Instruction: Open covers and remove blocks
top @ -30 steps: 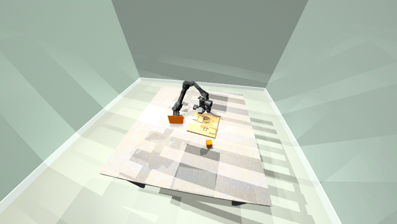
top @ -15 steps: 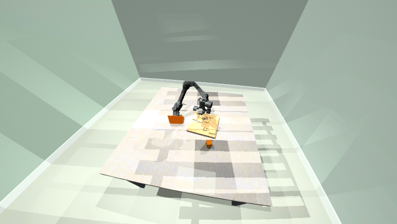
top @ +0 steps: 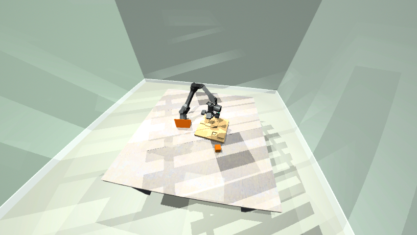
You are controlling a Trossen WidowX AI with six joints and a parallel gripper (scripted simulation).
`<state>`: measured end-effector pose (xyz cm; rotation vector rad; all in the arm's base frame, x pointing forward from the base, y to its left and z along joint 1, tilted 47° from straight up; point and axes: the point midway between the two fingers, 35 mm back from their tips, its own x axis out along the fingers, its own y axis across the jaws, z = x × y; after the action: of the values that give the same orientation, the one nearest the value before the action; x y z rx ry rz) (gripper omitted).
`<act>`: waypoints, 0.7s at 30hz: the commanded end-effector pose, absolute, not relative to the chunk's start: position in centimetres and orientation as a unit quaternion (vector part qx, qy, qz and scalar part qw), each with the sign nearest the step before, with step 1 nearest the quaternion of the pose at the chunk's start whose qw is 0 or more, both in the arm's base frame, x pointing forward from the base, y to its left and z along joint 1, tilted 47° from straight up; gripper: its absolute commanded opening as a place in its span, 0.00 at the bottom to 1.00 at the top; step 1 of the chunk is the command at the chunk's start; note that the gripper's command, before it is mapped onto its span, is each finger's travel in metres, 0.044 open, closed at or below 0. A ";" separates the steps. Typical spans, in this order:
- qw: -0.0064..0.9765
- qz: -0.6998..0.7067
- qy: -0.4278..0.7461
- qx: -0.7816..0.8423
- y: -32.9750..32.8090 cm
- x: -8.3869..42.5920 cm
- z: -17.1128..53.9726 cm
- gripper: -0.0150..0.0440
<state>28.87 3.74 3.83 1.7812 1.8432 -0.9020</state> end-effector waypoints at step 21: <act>0.207 -0.323 0.663 0.642 5.4 28.5 2.4 0.25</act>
<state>28.59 5.27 2.48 1.7818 1.8456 -0.8999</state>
